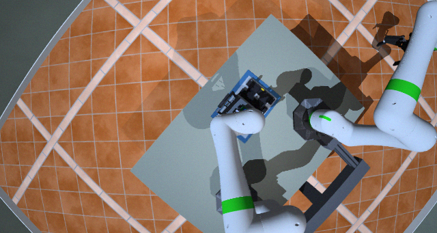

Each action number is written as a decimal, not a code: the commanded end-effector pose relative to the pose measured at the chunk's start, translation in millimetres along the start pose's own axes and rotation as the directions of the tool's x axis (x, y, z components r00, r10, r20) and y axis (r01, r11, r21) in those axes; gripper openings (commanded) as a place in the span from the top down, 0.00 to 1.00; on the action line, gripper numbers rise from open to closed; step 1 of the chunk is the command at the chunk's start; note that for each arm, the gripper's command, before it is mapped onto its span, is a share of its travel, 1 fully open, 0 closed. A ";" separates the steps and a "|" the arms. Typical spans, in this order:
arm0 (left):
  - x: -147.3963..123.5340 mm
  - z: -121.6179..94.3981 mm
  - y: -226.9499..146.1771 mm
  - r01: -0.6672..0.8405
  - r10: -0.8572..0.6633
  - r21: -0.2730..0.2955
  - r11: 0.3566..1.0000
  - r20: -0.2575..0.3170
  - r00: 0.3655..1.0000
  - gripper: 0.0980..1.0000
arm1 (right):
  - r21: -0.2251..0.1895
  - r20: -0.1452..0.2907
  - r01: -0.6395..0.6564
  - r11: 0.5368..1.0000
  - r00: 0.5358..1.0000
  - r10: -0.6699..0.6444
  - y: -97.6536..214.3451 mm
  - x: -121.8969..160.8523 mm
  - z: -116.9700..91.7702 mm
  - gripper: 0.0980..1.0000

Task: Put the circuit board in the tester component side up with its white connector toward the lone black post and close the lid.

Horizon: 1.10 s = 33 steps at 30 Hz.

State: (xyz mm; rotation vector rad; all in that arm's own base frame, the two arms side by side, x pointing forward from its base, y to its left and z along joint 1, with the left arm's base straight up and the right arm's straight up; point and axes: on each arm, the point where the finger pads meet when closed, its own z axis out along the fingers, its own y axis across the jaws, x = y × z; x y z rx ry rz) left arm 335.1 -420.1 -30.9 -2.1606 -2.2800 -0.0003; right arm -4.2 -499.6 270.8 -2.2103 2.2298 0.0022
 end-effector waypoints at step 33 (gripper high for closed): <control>-0.8 29.1 0.6 0.000 0.000 -0.001 1.000 0.002 1.000 0.54 | 0.000 -0.002 0.000 1.000 1.000 0.000 0.3 0.4 -1.2 0.00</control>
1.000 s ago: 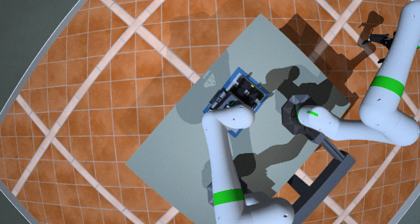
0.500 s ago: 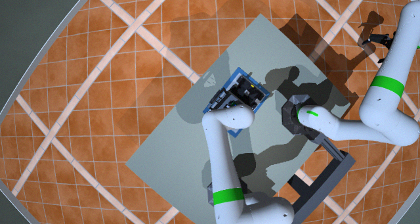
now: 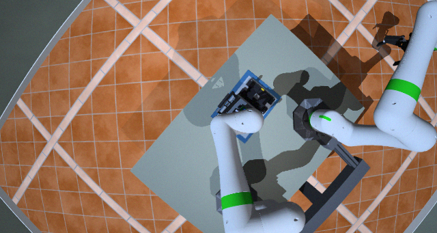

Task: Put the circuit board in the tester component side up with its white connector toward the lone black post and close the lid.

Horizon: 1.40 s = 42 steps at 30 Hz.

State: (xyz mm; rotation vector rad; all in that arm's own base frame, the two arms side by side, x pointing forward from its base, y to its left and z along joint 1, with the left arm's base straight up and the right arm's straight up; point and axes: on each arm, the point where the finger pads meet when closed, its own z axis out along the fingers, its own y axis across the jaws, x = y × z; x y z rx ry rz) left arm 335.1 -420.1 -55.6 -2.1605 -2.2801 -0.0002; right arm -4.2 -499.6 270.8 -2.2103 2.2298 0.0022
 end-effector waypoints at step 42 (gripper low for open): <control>-0.8 20.3 0.6 0.000 0.000 -0.001 1.000 0.002 1.000 0.54 | 0.000 -0.002 0.000 1.000 1.000 0.000 0.3 0.4 -1.2 0.00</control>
